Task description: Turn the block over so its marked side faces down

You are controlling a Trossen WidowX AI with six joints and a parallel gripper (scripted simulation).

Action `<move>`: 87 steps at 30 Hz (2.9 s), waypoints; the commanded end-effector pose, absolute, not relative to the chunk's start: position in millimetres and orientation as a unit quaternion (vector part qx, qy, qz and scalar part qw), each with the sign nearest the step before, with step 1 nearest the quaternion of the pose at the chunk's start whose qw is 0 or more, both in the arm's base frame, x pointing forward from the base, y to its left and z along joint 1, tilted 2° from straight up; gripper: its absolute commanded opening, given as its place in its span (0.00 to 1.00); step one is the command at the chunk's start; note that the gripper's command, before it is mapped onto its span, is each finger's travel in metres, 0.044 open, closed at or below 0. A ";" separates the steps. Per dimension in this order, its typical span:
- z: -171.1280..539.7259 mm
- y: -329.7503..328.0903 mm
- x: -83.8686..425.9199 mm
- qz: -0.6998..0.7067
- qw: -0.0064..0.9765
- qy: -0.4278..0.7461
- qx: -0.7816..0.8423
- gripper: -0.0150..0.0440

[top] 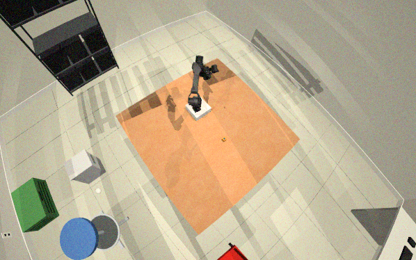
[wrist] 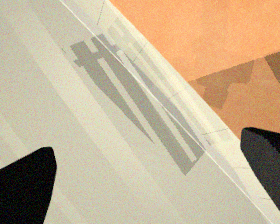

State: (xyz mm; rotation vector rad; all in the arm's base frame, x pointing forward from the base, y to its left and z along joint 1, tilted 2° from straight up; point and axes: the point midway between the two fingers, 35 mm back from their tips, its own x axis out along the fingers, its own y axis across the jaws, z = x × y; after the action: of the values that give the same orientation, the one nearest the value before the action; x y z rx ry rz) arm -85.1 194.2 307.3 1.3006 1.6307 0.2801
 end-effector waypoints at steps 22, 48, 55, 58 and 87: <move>231.6 287.9 74.5 0.049 0.817 0.505 0.274 1.00; 122.2 186.7 307.1 -0.050 0.791 0.610 0.002 1.00; 84.3 120.1 349.5 0.004 0.735 0.677 -0.049 1.00; 71.1 94.3 359.5 0.030 0.716 0.695 -0.057 1.00; 10.8 79.9 365.1 0.050 0.704 0.706 -0.060 1.00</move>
State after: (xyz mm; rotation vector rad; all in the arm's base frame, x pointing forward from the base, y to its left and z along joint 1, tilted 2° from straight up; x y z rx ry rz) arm 365.2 79.0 15.7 -0.1327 1.5710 0.1039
